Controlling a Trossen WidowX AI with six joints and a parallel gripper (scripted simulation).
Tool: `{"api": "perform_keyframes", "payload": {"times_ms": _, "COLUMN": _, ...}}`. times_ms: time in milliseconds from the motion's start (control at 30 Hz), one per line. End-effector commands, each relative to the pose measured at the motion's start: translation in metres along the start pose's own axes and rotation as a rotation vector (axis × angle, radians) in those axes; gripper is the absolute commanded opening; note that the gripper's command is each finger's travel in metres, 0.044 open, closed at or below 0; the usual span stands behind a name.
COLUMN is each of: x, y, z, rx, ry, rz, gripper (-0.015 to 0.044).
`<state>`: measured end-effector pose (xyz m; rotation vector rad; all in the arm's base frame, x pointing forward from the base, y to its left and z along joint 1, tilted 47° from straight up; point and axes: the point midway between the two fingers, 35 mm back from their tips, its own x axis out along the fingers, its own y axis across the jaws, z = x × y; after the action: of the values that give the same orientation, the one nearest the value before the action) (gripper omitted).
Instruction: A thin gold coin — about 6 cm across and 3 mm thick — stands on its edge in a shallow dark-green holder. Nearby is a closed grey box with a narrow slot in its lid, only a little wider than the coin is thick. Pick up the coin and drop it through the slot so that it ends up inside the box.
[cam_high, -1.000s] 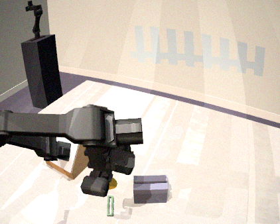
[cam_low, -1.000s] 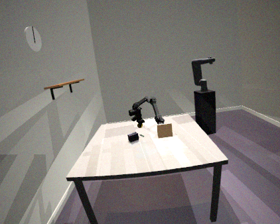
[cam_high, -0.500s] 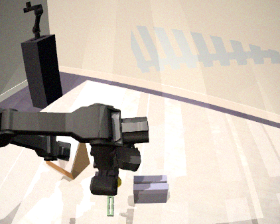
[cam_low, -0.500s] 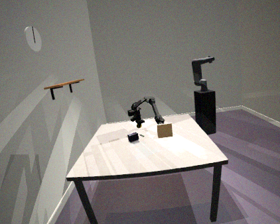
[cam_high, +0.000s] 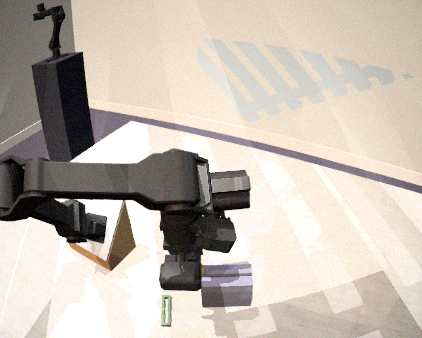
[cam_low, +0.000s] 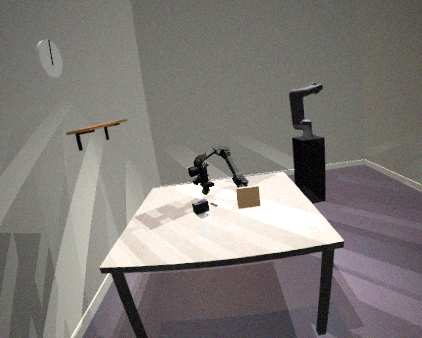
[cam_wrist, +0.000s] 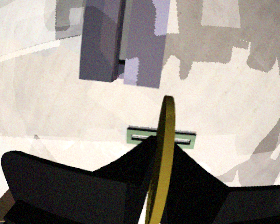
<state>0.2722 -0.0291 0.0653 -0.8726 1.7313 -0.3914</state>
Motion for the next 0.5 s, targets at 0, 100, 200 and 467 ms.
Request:
{"api": "perform_keyframes", "payload": {"times_ms": 0, "x": -0.001, "y": 0.003, "z": 0.009, "rx": 0.009, "ry": -0.005, "rz": 0.005, "gripper": 0.0}}
{"api": "perform_keyframes", "payload": {"times_ms": 100, "x": -0.001, "y": 0.005, "z": 0.016, "rx": 0.009, "ry": -0.005, "rz": 0.005, "gripper": 0.0}}
{"api": "perform_keyframes", "payload": {"times_ms": 200, "x": -0.001, "y": 0.008, "z": 0.023, "rx": 0.009, "ry": -0.005, "rz": 0.005, "gripper": 0.0}}
{"api": "perform_keyframes", "payload": {"times_ms": 467, "x": -0.001, "y": 0.016, "z": 0.042, "rx": 0.01, "ry": -0.006, "rz": 0.006, "gripper": 0.0}}
